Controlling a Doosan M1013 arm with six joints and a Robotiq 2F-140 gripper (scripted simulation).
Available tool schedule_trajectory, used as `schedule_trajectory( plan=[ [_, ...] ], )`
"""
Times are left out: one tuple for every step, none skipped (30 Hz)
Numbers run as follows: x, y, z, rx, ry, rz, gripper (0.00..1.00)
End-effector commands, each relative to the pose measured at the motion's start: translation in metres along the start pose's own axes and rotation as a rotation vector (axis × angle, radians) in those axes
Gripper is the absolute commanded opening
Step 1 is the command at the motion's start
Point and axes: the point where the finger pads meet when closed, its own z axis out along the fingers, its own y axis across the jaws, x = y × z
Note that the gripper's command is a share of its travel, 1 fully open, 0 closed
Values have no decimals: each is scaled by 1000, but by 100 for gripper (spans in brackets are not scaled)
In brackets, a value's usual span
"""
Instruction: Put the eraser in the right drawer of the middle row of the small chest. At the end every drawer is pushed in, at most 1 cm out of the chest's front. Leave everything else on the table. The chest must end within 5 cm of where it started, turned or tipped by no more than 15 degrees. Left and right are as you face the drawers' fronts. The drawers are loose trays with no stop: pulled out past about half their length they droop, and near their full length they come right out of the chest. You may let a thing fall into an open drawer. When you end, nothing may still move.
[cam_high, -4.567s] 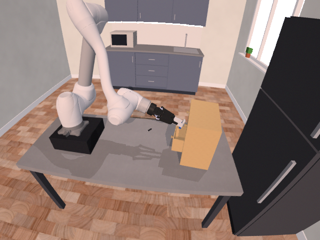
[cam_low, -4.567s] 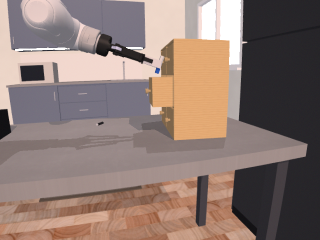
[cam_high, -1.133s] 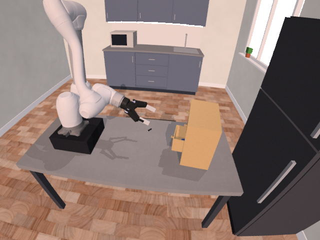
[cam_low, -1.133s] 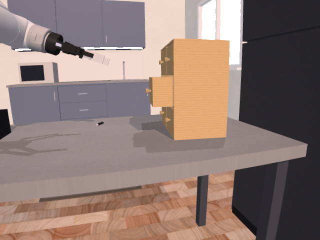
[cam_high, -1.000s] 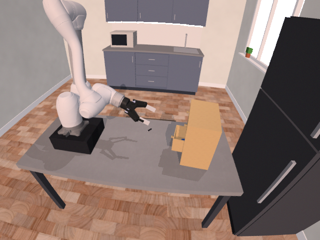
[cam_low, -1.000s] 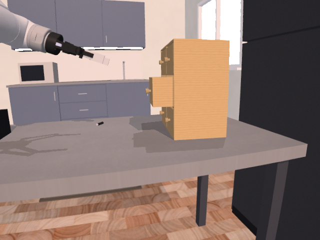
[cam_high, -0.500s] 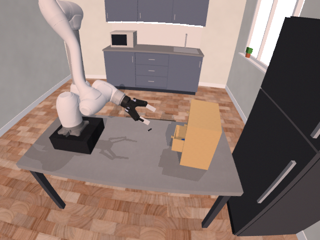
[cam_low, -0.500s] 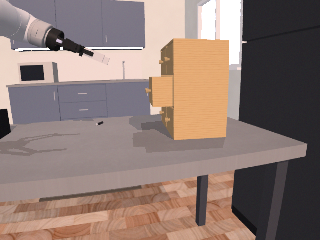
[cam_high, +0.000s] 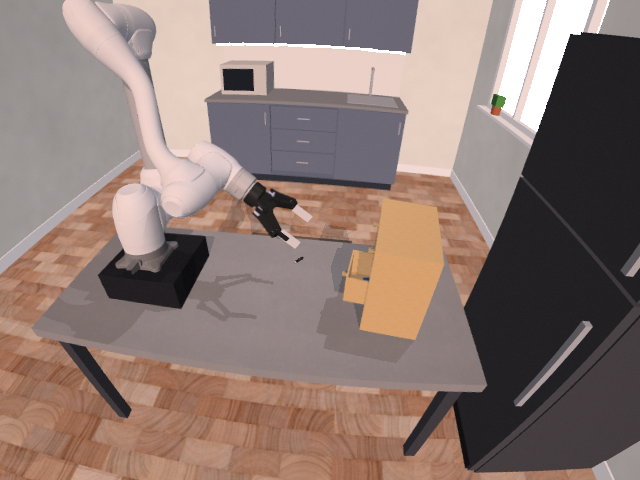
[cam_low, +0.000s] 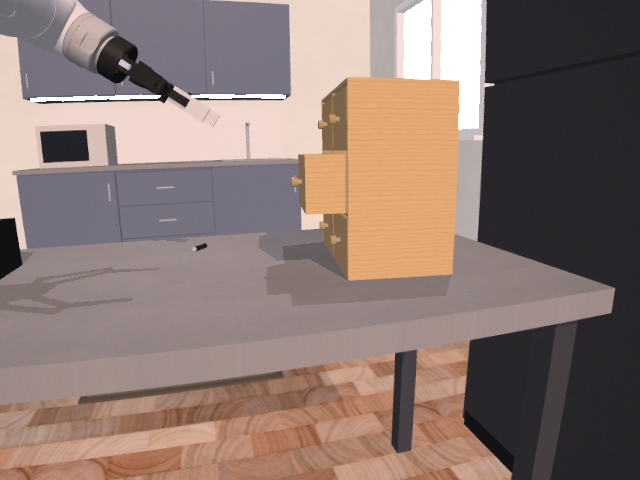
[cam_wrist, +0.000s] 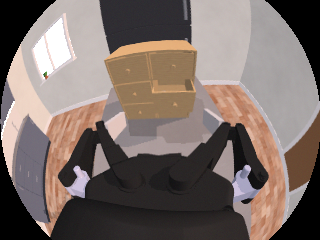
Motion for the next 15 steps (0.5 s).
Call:
schedule_trajectory(
  plan=[
    [2,1,-1,-5,-75,0,100],
    [2,1,-1,-5,-90,0,100],
    [3,0,-1,-2,-103,0,100],
    [3,-1,-1,1,-105,0,100],
    [3,-2,-1,5,-107,1,100],
    [3,-3,-1,8,-110,1,100],
    [3,-4,-1,10,-112,1,100],
    [3,-5,-1,13,-115,1,100],
    [3,-5,-1,14,-118,1,100],
    [3,-5,-1,14,-118,1,100],
    [3,-5,-1,14,-118,1,100],
    [3,-6,-1,16,-121,1,100],
    [3,-6,-1,17,-124,1,100],
    [3,-6,-2,17,-127,1,100],
    [3,-6,-2,17,-131,1,100]
  ],
)
